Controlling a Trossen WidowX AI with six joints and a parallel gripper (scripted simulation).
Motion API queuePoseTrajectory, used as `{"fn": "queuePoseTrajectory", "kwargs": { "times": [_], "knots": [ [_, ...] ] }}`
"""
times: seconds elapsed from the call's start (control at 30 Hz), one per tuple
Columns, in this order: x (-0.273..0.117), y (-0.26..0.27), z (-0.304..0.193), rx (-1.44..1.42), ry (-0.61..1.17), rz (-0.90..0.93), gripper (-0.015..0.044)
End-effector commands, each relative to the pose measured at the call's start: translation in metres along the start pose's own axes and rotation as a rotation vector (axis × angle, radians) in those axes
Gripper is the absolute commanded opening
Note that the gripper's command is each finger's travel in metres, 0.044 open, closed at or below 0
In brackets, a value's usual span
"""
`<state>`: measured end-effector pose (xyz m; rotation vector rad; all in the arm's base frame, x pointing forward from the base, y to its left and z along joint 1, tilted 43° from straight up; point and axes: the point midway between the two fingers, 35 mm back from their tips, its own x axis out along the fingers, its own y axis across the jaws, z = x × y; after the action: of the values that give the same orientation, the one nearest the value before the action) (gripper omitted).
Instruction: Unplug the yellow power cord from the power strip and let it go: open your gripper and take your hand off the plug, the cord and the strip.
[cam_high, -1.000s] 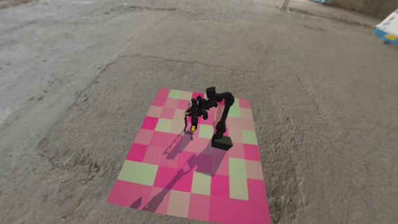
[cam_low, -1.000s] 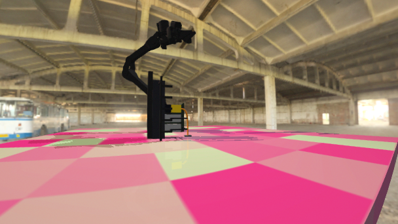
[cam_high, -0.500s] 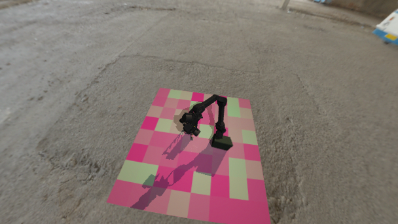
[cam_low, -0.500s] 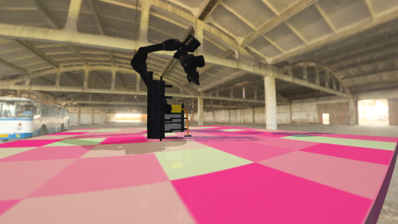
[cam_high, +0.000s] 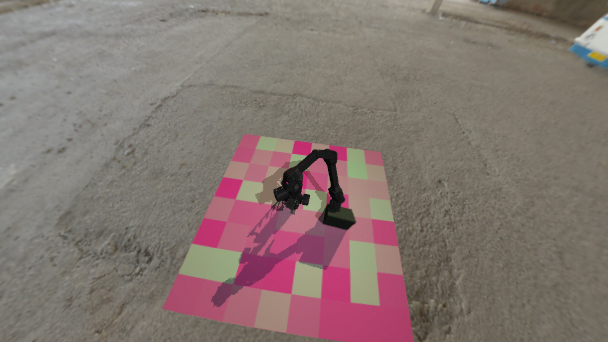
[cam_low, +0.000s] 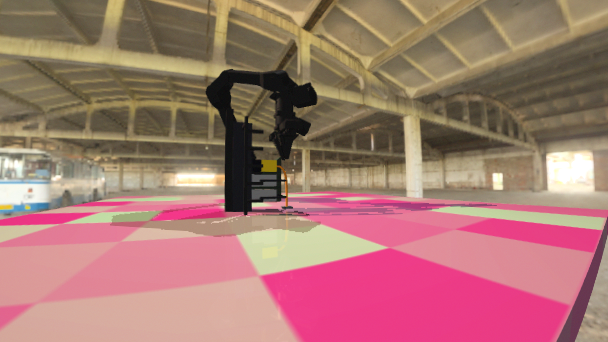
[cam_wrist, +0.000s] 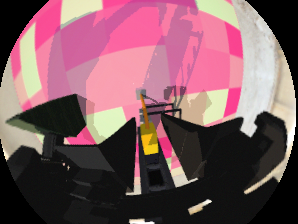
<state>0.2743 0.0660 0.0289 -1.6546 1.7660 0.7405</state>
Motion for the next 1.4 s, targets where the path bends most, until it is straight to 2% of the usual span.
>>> {"fn": "queuePoseTrajectory", "kwargs": {
  "times": [0.0, 0.93, 1.37],
  "knots": [
    [0.003, 0.001, -0.001, -0.021, 0.015, 0.013, 0.016],
    [0.003, 0.0, -0.041, -0.021, 0.018, 0.014, 0.016],
    [0.011, 0.0, -0.042, -0.021, 0.018, 0.013, 0.016]
  ]
}}
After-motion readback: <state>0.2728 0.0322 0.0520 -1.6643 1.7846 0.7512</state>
